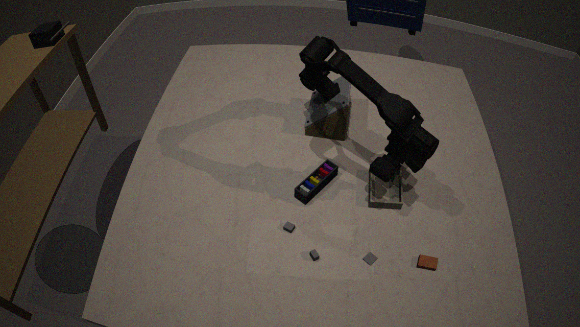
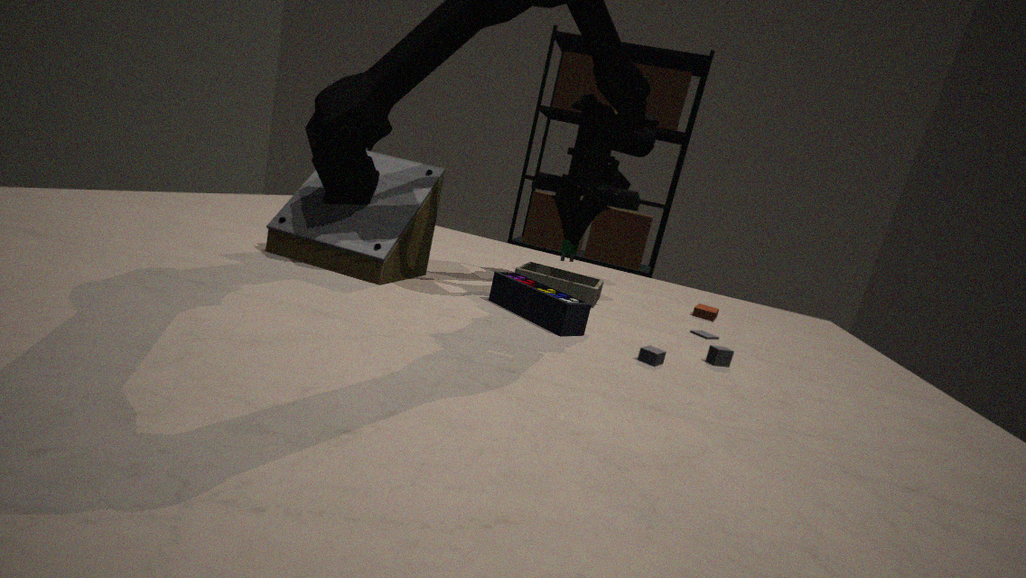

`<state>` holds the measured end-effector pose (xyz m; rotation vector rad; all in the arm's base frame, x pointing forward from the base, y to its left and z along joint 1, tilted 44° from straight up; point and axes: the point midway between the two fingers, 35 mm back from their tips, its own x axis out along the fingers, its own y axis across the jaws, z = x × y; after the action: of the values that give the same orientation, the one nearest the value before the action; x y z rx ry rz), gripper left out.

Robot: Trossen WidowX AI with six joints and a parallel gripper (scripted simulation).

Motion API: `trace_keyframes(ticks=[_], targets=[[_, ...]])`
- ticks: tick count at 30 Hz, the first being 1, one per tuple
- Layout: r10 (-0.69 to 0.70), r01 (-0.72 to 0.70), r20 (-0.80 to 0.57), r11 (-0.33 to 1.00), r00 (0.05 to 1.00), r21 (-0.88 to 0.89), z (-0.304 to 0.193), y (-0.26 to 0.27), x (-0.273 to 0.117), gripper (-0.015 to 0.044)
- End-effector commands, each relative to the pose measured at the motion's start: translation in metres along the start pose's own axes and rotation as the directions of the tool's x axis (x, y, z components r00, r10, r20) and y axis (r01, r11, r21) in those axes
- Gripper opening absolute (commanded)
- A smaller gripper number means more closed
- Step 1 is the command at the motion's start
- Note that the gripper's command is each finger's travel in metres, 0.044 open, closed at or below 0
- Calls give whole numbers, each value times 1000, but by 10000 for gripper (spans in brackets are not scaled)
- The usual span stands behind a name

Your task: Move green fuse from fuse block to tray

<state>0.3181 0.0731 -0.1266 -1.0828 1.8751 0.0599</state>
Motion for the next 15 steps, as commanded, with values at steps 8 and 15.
trace_keyframes(ticks=[8, 15], targets=[[0, 0, -12, 1000, 1000, -7, -4, 1, 22, 0], [0, 0, -13, 1000, 1000, -7, -4, 1, 27, 0]])
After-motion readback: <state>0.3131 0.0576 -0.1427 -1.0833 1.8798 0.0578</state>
